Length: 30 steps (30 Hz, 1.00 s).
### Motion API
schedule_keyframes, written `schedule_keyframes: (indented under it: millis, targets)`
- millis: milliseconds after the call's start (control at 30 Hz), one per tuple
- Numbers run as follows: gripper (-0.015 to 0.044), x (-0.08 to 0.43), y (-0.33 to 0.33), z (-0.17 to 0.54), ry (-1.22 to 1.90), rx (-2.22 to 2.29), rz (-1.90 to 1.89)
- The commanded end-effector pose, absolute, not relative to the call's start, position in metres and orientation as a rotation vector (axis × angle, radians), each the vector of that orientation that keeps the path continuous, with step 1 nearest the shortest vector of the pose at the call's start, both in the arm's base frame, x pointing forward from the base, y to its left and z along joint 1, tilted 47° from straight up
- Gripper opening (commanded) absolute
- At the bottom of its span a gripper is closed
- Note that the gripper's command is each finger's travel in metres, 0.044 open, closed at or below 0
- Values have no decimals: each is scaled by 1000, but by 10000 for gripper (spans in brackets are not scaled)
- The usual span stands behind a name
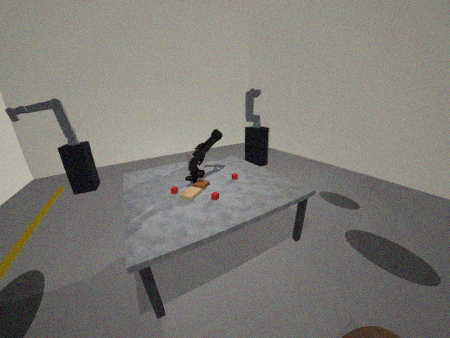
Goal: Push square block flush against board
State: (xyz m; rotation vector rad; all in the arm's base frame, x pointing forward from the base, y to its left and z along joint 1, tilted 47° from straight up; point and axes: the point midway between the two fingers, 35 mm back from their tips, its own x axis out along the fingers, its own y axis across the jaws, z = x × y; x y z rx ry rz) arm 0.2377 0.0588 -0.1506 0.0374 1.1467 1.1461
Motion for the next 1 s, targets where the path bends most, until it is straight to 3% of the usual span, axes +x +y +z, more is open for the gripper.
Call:
schedule_keyframes:
  millis: [0, 967]
  targets:
    - [0, 245, 62, -146, 1137, 39, 1143]
    - [0, 218, 42, -164, 1139, 37, 1140]
